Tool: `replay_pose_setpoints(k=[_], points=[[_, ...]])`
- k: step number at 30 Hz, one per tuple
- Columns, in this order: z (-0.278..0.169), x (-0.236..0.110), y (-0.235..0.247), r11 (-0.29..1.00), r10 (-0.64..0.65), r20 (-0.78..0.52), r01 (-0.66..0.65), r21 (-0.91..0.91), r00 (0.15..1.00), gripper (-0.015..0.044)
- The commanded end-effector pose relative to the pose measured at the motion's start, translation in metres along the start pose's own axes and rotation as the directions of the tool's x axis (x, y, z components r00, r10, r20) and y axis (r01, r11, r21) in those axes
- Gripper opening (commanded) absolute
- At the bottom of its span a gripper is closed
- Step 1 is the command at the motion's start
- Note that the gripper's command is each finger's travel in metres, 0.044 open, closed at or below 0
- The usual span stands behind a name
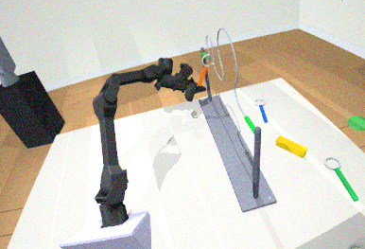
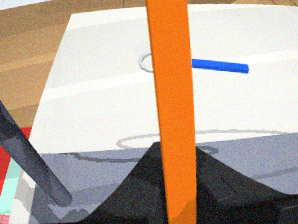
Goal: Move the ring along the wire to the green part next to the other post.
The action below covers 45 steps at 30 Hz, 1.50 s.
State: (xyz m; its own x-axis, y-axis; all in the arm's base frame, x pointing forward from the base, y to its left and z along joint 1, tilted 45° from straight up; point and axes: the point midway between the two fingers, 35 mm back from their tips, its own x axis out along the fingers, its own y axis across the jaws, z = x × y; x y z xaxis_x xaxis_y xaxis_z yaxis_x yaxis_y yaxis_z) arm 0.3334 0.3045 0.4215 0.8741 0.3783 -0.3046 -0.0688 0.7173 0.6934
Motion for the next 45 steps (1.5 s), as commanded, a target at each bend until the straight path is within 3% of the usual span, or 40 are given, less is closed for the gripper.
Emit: replay_pose_setpoints(k=[1, 26, 45], points=[[0.002, -0.005, -0.005, 1.000, -0.008, -0.026, 0.007, -0.017, 1.000, -0.0150], [0.013, -0.011, -0.073, 0.907, -0.207, 0.013, 0.197, -0.372, 0.978, -0.0150], [0.050, -0.031, -0.127, 0.620, -0.385, 0.136, 0.365, -0.695, 0.913, -0.0150]])
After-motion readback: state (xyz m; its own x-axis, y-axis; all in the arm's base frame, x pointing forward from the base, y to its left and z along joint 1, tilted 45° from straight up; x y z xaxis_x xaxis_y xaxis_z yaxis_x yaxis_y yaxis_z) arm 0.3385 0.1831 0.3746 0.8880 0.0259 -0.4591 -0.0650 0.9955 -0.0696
